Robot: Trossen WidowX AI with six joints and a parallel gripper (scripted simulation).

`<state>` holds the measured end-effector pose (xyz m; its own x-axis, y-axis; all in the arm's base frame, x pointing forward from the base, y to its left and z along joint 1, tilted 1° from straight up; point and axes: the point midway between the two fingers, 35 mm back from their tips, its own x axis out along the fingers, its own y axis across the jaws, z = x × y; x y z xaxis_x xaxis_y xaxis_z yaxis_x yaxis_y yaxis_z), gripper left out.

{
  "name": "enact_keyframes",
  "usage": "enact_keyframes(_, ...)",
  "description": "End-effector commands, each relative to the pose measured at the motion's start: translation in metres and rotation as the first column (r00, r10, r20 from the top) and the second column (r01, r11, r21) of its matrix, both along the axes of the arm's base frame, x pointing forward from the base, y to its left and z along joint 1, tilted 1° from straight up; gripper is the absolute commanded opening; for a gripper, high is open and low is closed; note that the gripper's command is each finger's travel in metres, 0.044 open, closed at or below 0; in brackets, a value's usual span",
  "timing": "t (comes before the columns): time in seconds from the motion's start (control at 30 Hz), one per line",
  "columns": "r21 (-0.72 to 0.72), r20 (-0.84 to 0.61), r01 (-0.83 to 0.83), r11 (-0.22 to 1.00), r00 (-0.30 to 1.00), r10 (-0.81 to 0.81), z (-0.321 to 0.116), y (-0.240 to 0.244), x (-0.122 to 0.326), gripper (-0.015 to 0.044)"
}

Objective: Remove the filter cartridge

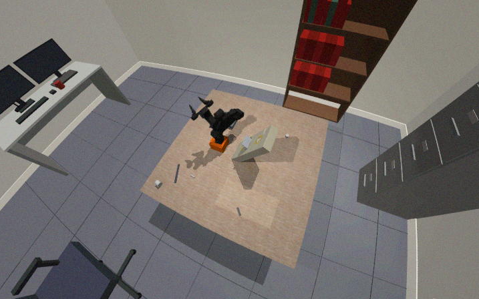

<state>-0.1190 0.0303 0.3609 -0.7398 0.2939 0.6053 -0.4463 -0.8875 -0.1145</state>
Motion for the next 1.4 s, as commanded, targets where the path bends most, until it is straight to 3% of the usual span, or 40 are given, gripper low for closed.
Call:
enact_keyframes(0.0,0.005,-0.001,-0.011,1.0,1.0,0.011,0.001,-0.002,-0.001,0.0374)
enact_keyframes(0.17,0.146,-0.001,-0.299,0.943,0.953,0.302,0.024,-0.066,-0.006,0.0242)
enact_keyframes(0.37,0.293,0.041,-0.652,0.7,0.74,0.672,0.037,-0.152,0.02,0.009)
enact_keyframes(0.6,0.397,0.179,-0.868,0.299,0.393,0.902,0.036,-0.22,0.08,0.009)
enact_keyframes(0.73,0.423,0.301,-0.906,-0.015,0.126,0.945,0.027,-0.248,0.134,0.009)
enact_keyframes(0.9,0.396,0.484,-0.814,-0.426,-0.209,0.85,0.006,-0.257,0.214,0.009)
enact_keyframes(1.07,0.293,0.666,-0.585,-0.756,-0.443,0.601,-0.021,-0.232,0.289,0.009)
enact_keyframes(1.2,0.173,0.78,-0.368,-0.914,-0.515,0.355,-0.043,-0.195,0.334,0.009)
enact_keyframes(1.37,-0.011,0.882,-0.1,-0.995,-0.47,0.038,-0.071,-0.134,0.369,0.009)
